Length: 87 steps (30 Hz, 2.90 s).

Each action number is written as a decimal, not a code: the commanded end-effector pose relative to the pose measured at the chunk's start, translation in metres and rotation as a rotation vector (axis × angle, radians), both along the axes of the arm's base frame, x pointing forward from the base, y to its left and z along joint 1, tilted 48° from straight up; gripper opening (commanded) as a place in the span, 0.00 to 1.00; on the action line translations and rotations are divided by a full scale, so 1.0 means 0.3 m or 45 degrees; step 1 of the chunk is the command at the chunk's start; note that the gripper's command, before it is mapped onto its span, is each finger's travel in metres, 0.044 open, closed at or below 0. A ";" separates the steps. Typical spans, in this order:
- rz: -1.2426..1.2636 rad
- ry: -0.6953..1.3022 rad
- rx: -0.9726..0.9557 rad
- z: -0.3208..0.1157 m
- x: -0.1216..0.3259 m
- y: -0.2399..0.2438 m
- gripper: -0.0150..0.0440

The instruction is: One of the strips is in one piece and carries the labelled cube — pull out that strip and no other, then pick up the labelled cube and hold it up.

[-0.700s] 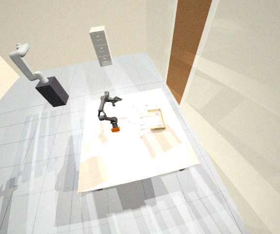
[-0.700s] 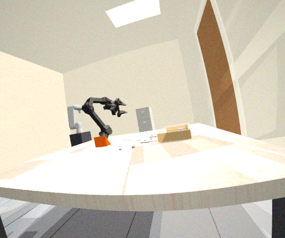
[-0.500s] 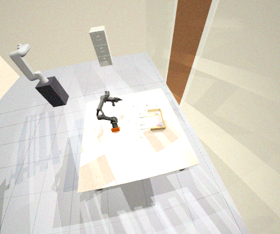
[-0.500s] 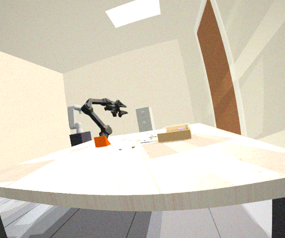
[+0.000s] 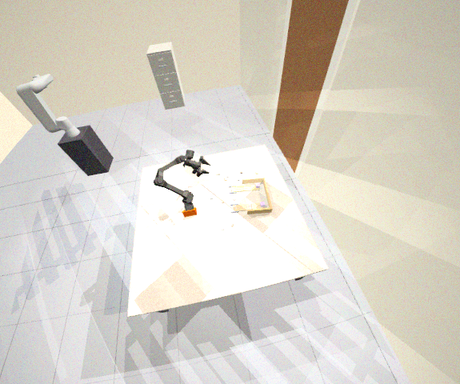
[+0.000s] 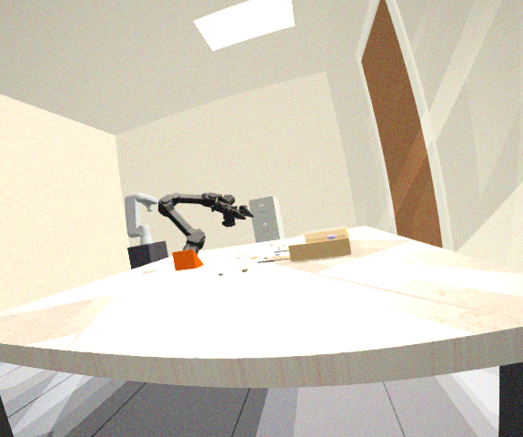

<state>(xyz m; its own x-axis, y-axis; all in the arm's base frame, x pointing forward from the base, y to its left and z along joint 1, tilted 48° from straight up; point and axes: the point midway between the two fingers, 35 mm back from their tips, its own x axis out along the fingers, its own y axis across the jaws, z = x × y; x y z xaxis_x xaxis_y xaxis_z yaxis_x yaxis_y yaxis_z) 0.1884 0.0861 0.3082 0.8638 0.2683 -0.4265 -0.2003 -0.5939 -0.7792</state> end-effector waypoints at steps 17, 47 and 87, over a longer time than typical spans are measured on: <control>-0.989 0.904 1.799 -0.396 0.462 -0.253 0.93; -1.362 1.433 3.125 -0.564 0.448 -0.622 0.93; -2.334 2.368 1.904 -0.515 0.697 -0.089 0.25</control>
